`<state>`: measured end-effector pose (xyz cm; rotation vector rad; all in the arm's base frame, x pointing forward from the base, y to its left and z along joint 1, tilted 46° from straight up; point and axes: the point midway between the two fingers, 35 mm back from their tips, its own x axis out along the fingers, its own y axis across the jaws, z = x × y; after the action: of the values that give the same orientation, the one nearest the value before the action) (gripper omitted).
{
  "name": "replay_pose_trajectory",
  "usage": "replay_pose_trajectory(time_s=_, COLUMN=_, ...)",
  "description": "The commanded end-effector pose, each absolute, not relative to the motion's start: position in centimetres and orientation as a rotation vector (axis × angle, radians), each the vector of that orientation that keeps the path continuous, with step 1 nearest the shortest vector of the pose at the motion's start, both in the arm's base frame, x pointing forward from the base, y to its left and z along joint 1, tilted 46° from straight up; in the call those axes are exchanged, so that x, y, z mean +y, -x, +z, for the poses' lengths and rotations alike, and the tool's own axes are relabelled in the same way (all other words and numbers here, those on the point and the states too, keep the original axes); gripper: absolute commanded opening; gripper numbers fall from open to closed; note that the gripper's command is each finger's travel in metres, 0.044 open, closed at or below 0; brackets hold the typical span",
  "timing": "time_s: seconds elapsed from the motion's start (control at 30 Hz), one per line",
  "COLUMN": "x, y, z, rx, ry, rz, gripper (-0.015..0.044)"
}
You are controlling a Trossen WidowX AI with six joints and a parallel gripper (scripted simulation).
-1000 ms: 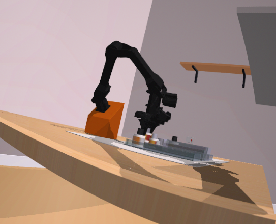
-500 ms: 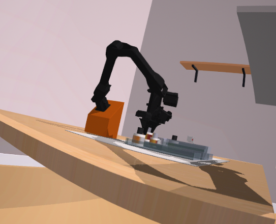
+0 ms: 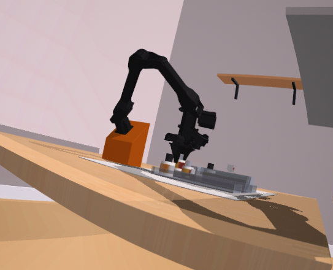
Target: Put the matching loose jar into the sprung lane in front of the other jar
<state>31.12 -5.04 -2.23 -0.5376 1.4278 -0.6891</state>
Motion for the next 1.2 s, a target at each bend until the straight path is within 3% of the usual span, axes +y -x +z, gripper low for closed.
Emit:
replay_pose_trajectory(time_s=0.0, x=-5.0, y=-32.2, z=-1.9, rx=1.400, ry=0.531, rz=-0.694, gripper=0.0000)
replay_pose_trajectory(time_s=1.17, x=-5.0, y=-33.4, z=-1.6, rx=1.399, ry=0.530, rz=-0.694, gripper=0.0000)
